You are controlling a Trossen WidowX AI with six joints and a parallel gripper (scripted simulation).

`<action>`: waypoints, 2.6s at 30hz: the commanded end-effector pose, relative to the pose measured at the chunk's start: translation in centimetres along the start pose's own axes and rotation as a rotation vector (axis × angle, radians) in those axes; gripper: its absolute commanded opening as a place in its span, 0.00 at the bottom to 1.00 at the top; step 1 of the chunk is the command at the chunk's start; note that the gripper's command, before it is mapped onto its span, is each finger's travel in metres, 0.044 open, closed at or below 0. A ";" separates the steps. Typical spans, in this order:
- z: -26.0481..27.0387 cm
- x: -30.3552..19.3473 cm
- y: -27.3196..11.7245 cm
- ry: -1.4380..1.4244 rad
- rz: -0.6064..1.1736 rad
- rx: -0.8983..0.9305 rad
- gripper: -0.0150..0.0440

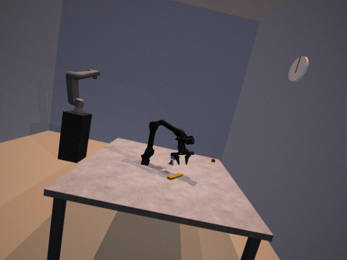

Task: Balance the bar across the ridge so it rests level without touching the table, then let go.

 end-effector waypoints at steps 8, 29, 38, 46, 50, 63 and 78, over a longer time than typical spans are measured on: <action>2.1 2.3 2.6 0.096 -0.045 0.296 0.79; 4.9 3.5 7.5 0.146 -0.046 0.425 0.79; 5.2 3.6 8.3 0.146 -0.046 0.425 0.79; 5.8 3.7 9.5 0.146 -0.045 0.425 0.79; 5.9 3.7 9.9 0.146 -0.045 0.425 0.79; 5.9 3.7 9.9 0.146 -0.045 0.425 0.79; 5.8 3.7 9.7 0.143 -0.044 0.418 0.46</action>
Point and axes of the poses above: the point midway between the two fingers, 35 mm back from their tips, its own y axis out along the fingers, its own z axis across the jaws, x = y × z, the point moved 5 cm from there along -y, back along the fingers, and after that the axes turned 10 degrees about y, right-handed, at the moved point
